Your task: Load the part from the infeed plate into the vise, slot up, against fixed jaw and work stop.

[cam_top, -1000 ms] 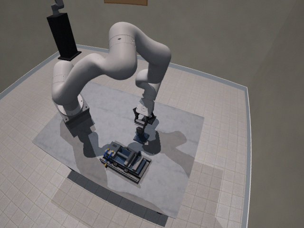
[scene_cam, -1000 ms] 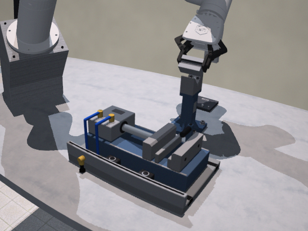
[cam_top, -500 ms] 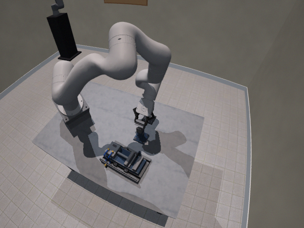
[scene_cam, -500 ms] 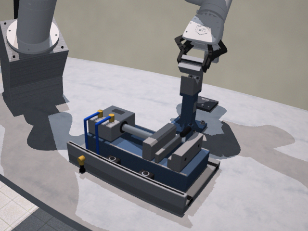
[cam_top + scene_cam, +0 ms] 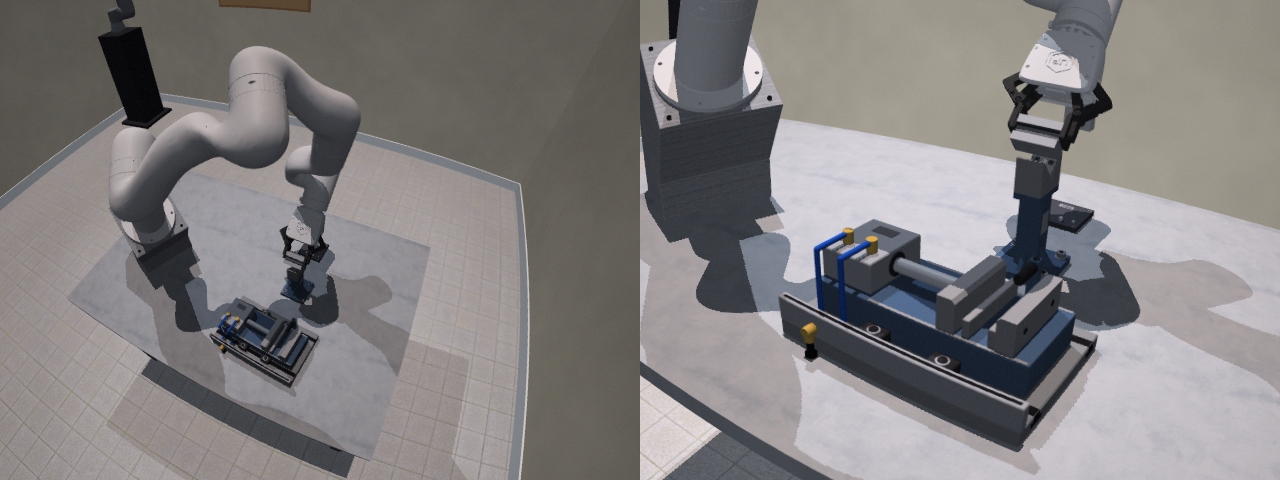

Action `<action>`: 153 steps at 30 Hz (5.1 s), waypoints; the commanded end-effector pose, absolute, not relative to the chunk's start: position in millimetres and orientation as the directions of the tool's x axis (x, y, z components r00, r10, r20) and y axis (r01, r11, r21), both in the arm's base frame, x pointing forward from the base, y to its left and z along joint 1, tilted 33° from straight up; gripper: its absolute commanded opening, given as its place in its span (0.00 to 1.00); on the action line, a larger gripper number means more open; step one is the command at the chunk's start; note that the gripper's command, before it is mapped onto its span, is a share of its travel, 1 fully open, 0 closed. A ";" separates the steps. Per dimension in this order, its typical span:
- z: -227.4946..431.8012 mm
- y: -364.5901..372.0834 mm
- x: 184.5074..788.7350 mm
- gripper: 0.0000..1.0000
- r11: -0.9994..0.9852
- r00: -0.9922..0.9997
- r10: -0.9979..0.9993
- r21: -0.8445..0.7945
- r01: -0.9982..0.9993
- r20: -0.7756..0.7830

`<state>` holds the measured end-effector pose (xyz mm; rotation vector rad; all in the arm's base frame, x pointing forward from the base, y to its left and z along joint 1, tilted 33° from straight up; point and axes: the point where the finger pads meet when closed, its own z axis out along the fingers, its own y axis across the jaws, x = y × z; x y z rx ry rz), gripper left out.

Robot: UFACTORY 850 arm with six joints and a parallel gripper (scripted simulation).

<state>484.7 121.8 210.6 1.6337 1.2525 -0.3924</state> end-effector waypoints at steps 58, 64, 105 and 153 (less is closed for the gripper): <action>198.3 122.3 494.0 0.00 0.035 0.412 0.538 0.508 0.861 -0.736; 196.4 122.4 495.4 0.00 0.035 0.412 0.538 0.508 0.861 -0.736; 190.0 122.4 499.8 0.00 0.035 0.412 0.538 0.508 0.861 -0.736; 189.8 122.4 500.0 0.89 0.035 0.412 0.538 0.508 0.861 -0.736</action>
